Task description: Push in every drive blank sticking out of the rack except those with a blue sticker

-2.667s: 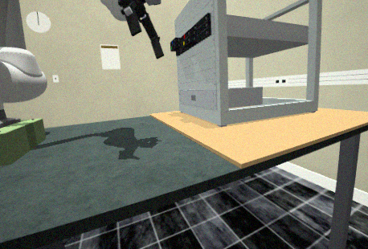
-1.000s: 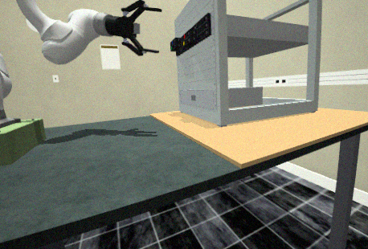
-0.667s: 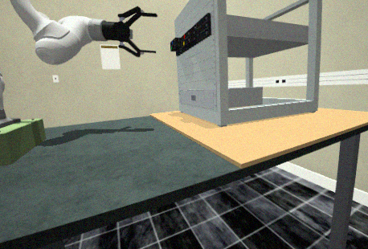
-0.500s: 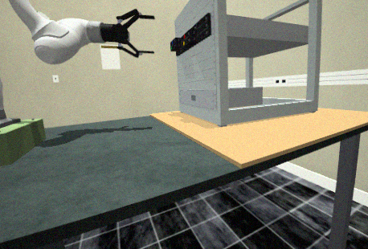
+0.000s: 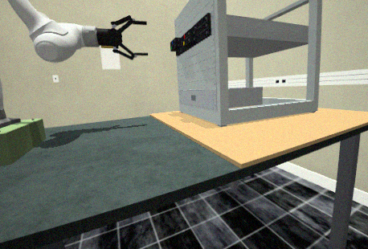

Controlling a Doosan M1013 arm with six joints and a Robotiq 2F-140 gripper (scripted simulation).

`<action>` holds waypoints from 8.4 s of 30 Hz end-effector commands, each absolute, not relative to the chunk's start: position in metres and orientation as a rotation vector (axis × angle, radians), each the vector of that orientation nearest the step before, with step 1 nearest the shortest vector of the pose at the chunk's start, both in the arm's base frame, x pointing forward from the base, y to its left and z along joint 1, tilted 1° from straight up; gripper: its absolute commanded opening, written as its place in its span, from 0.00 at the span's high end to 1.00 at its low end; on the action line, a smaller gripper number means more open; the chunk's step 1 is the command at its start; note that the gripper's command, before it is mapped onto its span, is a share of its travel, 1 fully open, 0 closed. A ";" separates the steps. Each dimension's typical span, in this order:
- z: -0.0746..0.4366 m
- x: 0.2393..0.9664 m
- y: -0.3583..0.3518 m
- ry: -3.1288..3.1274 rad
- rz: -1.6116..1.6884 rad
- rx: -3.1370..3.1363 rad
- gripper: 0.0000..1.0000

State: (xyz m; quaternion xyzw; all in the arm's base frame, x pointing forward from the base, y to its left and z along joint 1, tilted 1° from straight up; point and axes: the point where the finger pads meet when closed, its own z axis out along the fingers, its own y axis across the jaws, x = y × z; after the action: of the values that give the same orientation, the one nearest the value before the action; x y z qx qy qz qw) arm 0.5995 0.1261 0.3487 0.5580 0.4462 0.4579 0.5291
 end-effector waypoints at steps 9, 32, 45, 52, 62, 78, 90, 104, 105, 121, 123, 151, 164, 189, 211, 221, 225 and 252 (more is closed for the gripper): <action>0.352 0.589 0.161 1.135 1.151 1.249 0.00; 0.352 0.588 0.165 1.143 1.158 1.239 0.00; 0.352 0.588 0.165 1.143 1.158 1.239 0.00; 0.352 0.588 0.165 1.143 1.158 1.239 0.00; 0.352 0.588 0.165 1.143 1.158 1.239 0.00; 0.352 0.591 0.163 1.143 1.158 1.239 0.00; 0.351 0.613 0.147 1.143 1.158 1.239 0.00; 0.349 0.666 0.108 1.143 1.158 1.239 0.00; 0.349 0.671 0.104 1.143 1.158 1.239 0.00; 0.347 0.723 0.066 1.143 1.158 1.239 0.00; 0.347 0.726 0.064 1.143 1.158 1.239 0.00; 0.347 0.728 0.062 1.143 1.158 1.239 0.00; 0.347 0.728 0.062 1.143 1.158 1.239 0.00; 0.347 0.728 0.062 1.143 1.158 1.239 0.00; 0.347 0.728 0.062 1.143 1.158 1.239 0.00; 0.347 0.728 0.062 1.143 1.158 1.239 0.00; 0.347 0.728 0.064 1.143 1.158 1.239 0.00; 0.357 0.734 0.140 1.143 1.158 1.239 0.00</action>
State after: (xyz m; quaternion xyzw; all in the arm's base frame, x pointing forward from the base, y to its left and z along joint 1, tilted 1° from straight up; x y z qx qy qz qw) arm 0.7311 0.1296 0.3537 0.5158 0.4803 0.4842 0.5185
